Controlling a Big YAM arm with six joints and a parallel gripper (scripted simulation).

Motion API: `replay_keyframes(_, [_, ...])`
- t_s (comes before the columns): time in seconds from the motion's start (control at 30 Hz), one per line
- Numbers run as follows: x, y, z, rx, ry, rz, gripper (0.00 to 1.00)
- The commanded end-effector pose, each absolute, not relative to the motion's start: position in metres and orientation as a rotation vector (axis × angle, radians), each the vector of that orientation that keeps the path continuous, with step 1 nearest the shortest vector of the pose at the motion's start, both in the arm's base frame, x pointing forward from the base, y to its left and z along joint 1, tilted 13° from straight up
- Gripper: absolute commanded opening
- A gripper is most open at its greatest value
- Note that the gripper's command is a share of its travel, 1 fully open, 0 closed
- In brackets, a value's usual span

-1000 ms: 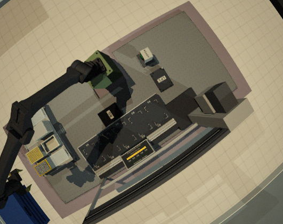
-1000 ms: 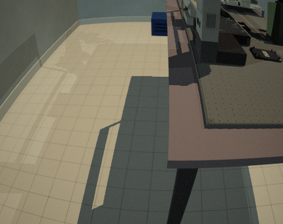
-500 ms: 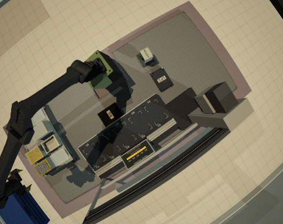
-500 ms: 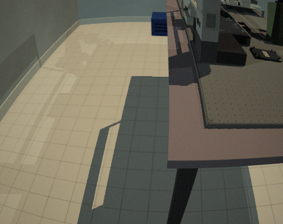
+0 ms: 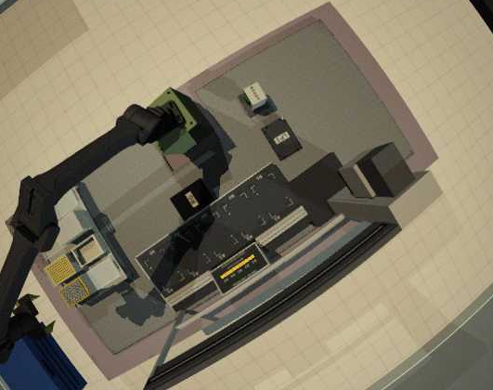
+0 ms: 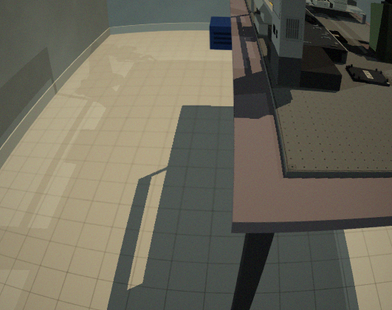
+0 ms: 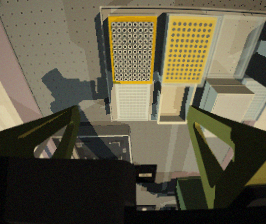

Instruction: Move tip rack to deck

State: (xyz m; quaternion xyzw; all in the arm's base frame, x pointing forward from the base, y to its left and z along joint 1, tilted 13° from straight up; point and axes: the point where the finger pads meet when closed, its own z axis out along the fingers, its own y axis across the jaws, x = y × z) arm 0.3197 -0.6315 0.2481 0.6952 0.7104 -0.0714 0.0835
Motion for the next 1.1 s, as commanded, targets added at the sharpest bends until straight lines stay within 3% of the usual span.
replay_keyframes(0.0, [0.326,-0.635,0.288,2.018,2.076,-0.237,1.00])
replay_keyframes(0.63, [0.326,-0.635,0.288,2.018,2.076,-0.237,1.00])
replay_keyframes(1.07, [0.319,-0.640,0.249,2.046,2.093,-0.226,1.00])
